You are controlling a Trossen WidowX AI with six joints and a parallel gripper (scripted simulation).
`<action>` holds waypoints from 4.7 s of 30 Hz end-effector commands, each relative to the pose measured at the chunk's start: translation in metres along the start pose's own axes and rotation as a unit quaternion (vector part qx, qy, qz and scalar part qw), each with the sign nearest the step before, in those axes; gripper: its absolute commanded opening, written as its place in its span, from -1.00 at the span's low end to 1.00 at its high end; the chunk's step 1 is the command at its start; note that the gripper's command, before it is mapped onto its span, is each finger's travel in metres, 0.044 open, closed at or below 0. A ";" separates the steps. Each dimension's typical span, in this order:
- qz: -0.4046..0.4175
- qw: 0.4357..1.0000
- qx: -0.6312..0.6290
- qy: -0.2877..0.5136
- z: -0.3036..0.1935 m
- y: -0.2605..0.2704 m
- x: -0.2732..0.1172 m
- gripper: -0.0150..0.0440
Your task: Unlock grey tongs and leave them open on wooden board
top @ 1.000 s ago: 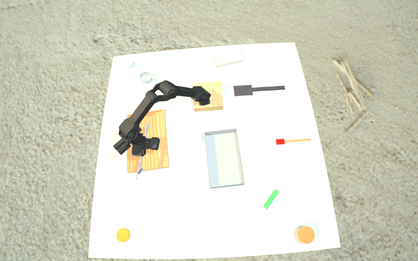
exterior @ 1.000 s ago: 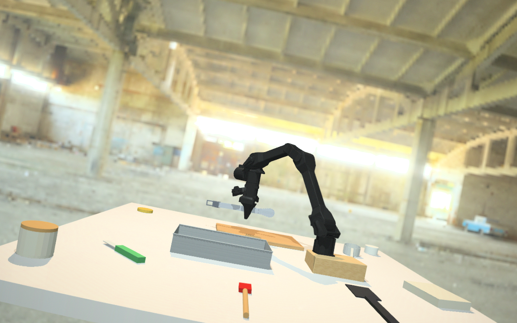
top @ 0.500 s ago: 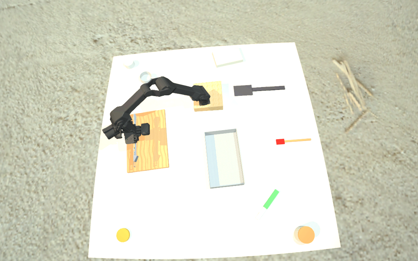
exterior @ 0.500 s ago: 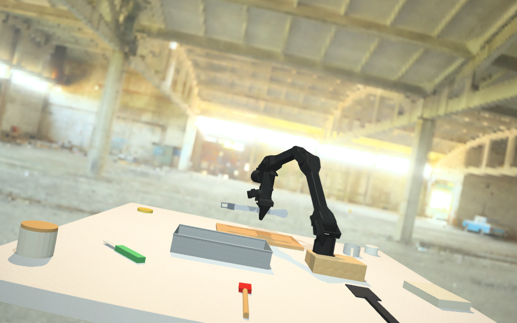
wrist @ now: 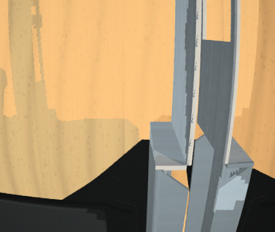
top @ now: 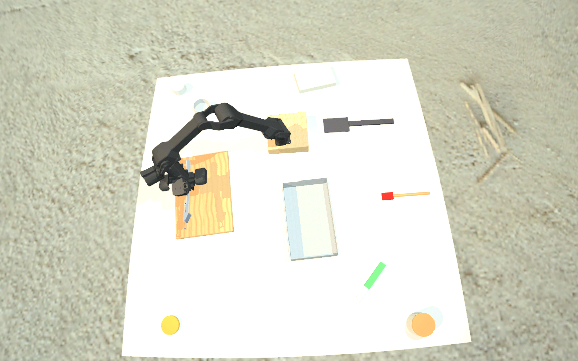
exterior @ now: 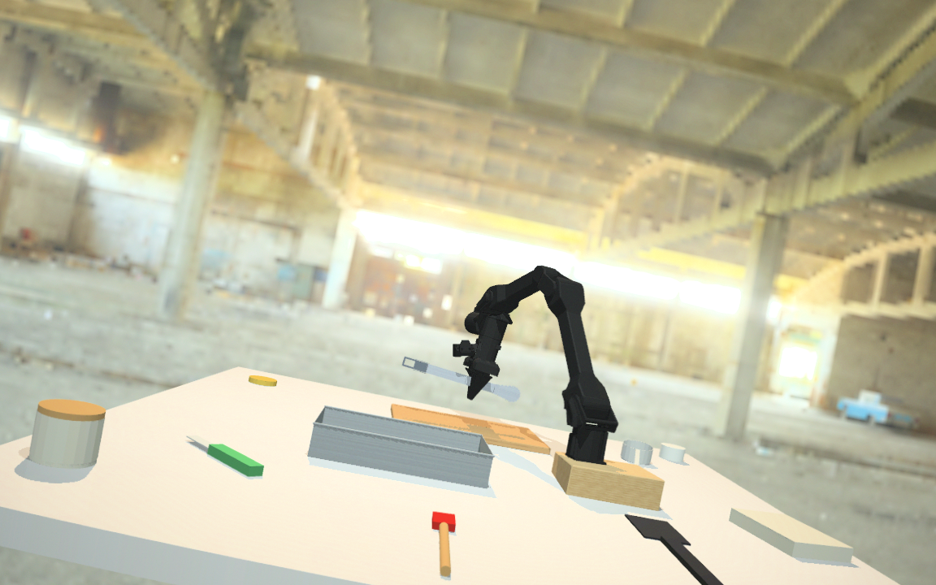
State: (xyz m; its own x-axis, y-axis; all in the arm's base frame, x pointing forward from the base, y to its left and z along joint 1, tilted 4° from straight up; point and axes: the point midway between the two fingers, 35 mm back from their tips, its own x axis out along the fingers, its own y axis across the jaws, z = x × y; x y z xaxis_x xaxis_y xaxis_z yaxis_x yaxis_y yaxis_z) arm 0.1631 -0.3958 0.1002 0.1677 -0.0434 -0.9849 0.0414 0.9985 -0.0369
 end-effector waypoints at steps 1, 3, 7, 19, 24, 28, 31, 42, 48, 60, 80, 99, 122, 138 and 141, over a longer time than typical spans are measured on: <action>0.004 0.998 -0.001 -0.061 -0.001 0.000 -0.008 -1.00; 0.008 0.996 -0.001 -0.093 -0.002 0.000 -0.011 -1.00; 0.012 0.987 -0.002 -0.159 -0.004 0.000 -0.018 -1.00; -0.012 0.936 -0.014 -0.352 -0.014 0.000 -0.053 -1.00; -0.023 0.920 -0.018 -0.390 -0.017 0.000 -0.062 -1.00; -0.023 0.920 -0.018 -0.390 -0.017 0.000 -0.062 -1.00; -0.023 0.920 -0.018 -0.390 -0.017 0.000 -0.062 -1.00; -0.023 0.920 -0.018 -0.390 -0.017 0.000 -0.062 -1.00; -0.023 0.920 -0.018 -0.390 -0.017 0.000 -0.062 -1.00; -0.023 0.920 -0.018 -0.390 -0.017 0.000 -0.062 -1.00; 0.012 0.989 -0.002 -0.150 -0.002 0.001 -0.016 -1.00; -0.029 0.997 -0.005 0.073 0.003 -0.003 -0.004 -1.00; -0.029 0.997 -0.005 0.073 0.000 -0.005 0.017 -1.00; -0.025 0.997 -0.007 0.072 -0.002 -0.004 0.030 -0.64; -0.025 0.997 -0.007 0.072 -0.002 -0.004 0.030 -0.38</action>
State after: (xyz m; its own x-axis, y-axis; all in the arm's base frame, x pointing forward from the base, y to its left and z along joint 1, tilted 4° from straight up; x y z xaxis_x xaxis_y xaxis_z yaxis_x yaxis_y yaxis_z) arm 0.1663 -0.4007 0.0708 0.0222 -0.0882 -0.9959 0.0318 0.9957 -0.0874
